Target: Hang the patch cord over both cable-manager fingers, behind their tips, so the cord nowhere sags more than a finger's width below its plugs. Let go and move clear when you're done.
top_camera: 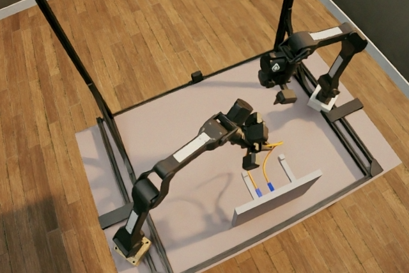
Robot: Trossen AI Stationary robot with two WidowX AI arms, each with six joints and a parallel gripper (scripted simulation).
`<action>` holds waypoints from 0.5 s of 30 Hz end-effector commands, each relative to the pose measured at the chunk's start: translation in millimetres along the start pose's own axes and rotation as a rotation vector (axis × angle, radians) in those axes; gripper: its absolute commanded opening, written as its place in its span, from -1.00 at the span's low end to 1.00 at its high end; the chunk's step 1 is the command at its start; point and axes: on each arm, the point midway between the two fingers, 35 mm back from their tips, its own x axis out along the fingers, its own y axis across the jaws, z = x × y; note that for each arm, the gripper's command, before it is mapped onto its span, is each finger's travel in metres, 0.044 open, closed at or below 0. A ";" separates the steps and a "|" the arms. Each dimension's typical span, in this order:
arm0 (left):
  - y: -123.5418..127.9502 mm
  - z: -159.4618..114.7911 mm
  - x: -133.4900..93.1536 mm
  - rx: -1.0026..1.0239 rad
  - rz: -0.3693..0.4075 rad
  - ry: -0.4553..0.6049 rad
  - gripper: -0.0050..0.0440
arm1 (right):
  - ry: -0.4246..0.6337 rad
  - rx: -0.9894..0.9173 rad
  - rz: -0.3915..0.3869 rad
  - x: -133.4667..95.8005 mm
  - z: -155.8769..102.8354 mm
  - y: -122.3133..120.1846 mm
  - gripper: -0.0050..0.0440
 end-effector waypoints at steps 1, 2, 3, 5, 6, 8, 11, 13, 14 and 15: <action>-0.4 0.0 -6.8 -0.001 0.003 -0.022 1.00 | -0.042 0.050 0.028 -19.3 26.4 -3.8 -0.70; -0.4 0.0 -6.8 -0.001 0.003 -0.022 1.00 | -0.041 0.050 0.028 -19.2 26.2 -3.8 -0.70; -0.4 0.0 -6.8 -0.001 0.003 -0.022 1.00 | -0.040 0.050 0.027 -19.0 26.1 -3.9 -0.70; -0.4 0.0 -6.8 -0.001 0.003 -0.022 1.00 | -0.040 0.051 0.027 -19.2 26.4 -4.2 -0.70; -0.4 0.0 -6.8 -0.001 0.003 -0.022 1.00 | -0.040 0.052 0.027 -19.3 26.6 -4.4 -0.70; -0.4 0.0 -6.8 -0.001 0.003 -0.022 1.00 | -0.040 0.052 0.027 -19.3 26.6 -4.4 -0.70; -0.4 0.0 -6.8 -0.001 0.003 -0.022 1.00 | -0.040 0.053 0.027 -19.7 27.1 -4.7 -0.70; -0.4 0.0 -6.8 -0.001 0.003 -0.022 1.00 | -0.039 0.054 0.027 -19.6 27.2 -4.9 -0.70; -0.4 0.0 -6.8 -0.001 0.003 -0.022 1.00 | -0.039 0.054 0.026 -19.5 27.1 -5.0 -0.70; -0.4 0.0 -6.8 -0.001 0.003 -0.022 1.00 | -0.039 0.054 0.026 -19.5 27.1 -5.0 -0.70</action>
